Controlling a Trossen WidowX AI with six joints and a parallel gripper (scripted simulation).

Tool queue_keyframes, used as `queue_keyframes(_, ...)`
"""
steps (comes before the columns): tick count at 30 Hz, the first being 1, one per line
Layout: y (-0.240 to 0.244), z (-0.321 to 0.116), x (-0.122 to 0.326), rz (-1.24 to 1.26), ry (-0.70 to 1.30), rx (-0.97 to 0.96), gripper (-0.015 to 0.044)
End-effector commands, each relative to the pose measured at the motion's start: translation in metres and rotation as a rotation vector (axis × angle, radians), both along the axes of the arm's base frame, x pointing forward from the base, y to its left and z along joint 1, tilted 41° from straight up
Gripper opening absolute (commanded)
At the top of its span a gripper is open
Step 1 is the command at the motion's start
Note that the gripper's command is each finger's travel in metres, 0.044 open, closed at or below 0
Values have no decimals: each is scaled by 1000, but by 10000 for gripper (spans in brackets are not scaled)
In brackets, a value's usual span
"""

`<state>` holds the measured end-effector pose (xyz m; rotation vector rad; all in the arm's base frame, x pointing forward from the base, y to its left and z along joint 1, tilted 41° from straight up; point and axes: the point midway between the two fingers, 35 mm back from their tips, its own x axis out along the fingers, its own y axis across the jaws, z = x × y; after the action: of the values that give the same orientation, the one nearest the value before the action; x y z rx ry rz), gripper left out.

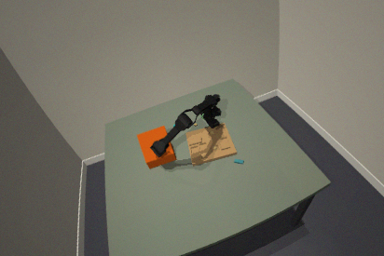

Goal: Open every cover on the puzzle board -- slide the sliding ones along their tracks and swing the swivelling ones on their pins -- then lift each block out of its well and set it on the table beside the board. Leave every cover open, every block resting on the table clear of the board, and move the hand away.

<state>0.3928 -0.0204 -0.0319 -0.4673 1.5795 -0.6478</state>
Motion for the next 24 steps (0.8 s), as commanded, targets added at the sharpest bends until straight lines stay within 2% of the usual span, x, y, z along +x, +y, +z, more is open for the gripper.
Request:
queue_keyframes(1, 3, 4, 2, -32, -30, 2, 144)
queue_keyframes(24, -21, -22, -2, -32, -30, 1, 144)
